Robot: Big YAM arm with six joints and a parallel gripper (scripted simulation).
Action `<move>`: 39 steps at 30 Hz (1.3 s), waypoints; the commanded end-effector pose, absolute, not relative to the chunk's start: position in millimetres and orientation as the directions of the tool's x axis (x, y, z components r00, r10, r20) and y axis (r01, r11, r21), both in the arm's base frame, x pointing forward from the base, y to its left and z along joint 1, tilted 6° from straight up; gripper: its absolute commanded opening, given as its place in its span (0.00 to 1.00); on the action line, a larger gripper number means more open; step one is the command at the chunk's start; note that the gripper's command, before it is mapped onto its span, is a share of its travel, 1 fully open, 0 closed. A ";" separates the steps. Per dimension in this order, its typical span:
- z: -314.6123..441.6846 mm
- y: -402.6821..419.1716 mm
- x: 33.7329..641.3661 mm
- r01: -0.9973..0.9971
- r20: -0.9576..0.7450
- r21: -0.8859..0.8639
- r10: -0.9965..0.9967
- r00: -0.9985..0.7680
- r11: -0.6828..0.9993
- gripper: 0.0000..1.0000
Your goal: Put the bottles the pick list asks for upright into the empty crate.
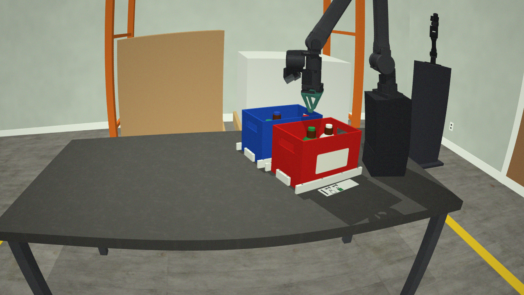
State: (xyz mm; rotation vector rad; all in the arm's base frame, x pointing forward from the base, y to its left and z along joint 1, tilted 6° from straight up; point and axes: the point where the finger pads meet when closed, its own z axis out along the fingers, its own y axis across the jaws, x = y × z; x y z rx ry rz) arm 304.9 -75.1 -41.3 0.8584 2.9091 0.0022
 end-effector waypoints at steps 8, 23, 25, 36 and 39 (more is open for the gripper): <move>-39.8 -72.2 315.8 0.535 -0.113 0.034 0.535 -0.837 0.844 0.61; -41.4 -71.4 312.6 0.534 -0.112 0.034 0.535 -0.838 0.845 0.61; -41.8 -71.2 312.0 0.535 -0.112 0.034 0.535 -0.838 0.844 0.61; -29.1 -47.7 305.1 0.537 -0.112 0.033 0.537 -0.836 0.843 0.61; -23.1 -44.1 313.8 0.537 -0.126 0.040 0.537 -0.834 0.843 0.61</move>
